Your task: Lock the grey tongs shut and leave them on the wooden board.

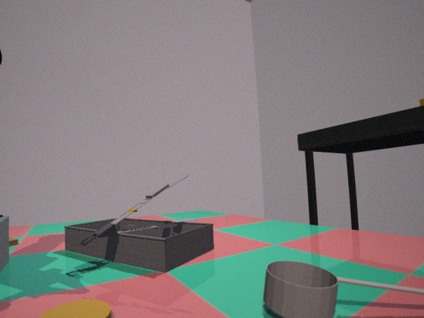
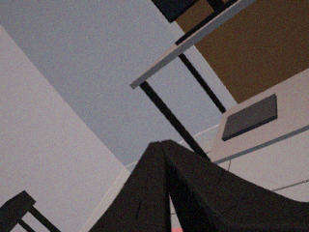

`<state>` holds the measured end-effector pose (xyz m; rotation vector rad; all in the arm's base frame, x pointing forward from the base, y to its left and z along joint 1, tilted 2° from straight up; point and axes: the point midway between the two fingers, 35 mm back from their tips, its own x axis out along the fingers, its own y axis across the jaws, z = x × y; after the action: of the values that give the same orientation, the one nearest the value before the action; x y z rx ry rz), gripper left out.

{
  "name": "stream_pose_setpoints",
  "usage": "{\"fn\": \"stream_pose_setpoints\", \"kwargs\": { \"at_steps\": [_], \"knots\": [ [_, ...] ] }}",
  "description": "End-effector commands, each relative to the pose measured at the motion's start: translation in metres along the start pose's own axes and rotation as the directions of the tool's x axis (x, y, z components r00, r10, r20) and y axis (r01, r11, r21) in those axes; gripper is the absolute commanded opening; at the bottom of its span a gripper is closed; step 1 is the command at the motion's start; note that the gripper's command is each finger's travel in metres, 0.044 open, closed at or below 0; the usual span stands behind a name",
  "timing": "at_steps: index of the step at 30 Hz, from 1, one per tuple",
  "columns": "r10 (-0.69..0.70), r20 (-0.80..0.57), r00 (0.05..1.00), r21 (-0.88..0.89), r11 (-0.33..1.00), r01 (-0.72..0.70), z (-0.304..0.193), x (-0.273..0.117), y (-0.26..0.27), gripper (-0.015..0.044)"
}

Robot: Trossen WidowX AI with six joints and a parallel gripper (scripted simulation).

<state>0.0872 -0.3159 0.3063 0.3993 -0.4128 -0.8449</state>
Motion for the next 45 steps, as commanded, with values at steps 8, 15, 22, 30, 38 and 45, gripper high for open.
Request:
{"fn": "stream_pose_setpoints", "kwargs": {
  "at_steps": [8,15,22,30,38,45],
  "knots": [
    [0.016,-0.449,0.893,0.604,0.742,0.290,-0.117,0.083,0.051,-0.0150],
    [0.044,-0.727,0.685,0.614,0.486,0.621,-0.208,0.090,0.116,-0.0150],
    [-0.032,-0.918,0.395,0.381,0.206,0.902,-0.288,0.060,0.175,-0.0150],
    [-0.203,-0.976,0.084,0.096,-0.052,0.994,-0.350,-0.005,0.228,-0.0150],
    [-0.453,-0.881,-0.134,-0.020,-0.248,0.969,-0.381,-0.087,0.267,-0.0150],
    [-0.505,-0.849,-0.157,-0.015,-0.273,0.962,-0.383,-0.103,0.272,-0.0150]
  ]
}}
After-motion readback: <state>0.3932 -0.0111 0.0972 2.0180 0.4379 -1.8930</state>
